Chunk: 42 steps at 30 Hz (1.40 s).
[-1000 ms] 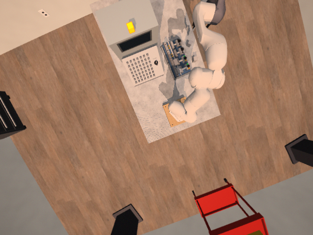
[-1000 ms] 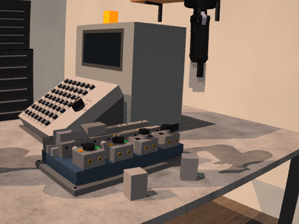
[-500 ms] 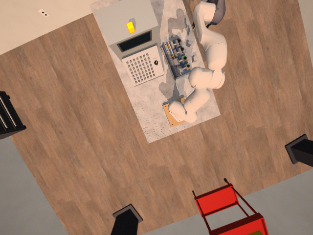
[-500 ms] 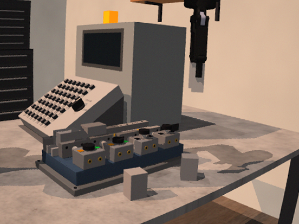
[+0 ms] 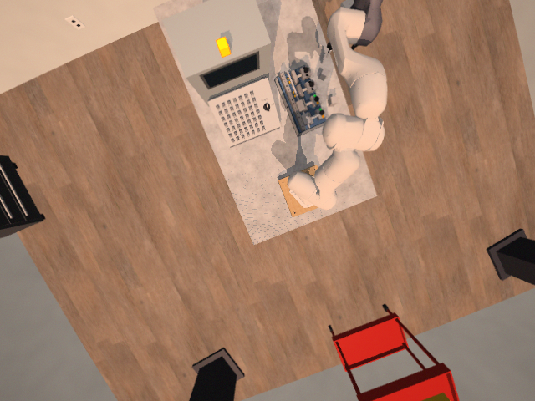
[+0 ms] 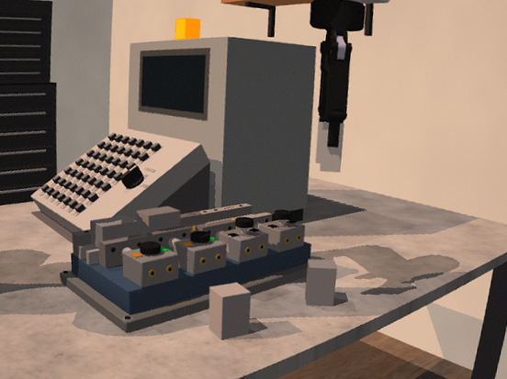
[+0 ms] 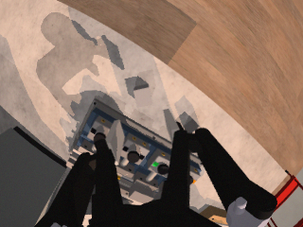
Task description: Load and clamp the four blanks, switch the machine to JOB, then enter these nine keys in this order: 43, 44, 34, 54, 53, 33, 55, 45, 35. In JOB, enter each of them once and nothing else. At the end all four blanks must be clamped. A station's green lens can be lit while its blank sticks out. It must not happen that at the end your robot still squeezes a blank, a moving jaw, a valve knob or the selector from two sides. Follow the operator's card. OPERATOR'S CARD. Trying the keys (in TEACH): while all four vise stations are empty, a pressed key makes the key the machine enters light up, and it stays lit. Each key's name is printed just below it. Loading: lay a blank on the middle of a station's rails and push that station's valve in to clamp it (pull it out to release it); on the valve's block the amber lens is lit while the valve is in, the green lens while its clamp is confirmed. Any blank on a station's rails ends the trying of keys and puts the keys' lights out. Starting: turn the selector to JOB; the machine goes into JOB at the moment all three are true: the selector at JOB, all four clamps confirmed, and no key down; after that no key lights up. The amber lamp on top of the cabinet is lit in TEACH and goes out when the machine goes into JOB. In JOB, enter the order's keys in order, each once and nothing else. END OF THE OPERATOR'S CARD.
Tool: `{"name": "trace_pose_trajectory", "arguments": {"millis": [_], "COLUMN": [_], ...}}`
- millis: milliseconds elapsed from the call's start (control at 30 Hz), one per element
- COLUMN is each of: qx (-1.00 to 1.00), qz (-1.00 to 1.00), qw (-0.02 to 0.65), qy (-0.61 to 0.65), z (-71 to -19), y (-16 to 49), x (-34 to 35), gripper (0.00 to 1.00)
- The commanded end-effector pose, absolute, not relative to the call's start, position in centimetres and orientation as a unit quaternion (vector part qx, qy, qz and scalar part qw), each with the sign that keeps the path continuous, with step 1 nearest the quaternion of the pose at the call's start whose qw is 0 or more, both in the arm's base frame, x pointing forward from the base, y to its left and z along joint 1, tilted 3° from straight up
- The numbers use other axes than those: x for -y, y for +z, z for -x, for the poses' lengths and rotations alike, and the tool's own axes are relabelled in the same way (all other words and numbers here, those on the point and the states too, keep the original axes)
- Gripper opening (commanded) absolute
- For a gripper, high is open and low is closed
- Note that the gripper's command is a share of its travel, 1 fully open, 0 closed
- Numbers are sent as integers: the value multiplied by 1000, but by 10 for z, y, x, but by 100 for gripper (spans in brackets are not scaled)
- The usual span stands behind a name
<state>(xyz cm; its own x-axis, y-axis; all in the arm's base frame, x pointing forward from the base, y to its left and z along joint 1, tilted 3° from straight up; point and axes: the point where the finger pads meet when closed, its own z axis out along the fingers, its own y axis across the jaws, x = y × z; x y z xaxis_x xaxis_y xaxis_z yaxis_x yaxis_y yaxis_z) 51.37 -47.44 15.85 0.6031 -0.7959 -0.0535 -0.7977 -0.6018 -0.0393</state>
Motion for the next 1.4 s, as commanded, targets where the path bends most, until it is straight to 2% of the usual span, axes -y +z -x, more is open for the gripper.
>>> {"name": "trace_pose_trajectory", "arguments": {"millis": [0, 733, 1367], "qx": [-450, -450, -450], "qz": [893, 893, 893], "qw": [27, 27, 27], "qy": [12, 12, 12], "z": [-515, -516, -516], "y": [145, 46, 22], "x": [476, 471, 470], "gripper": [40, 40, 40]}}
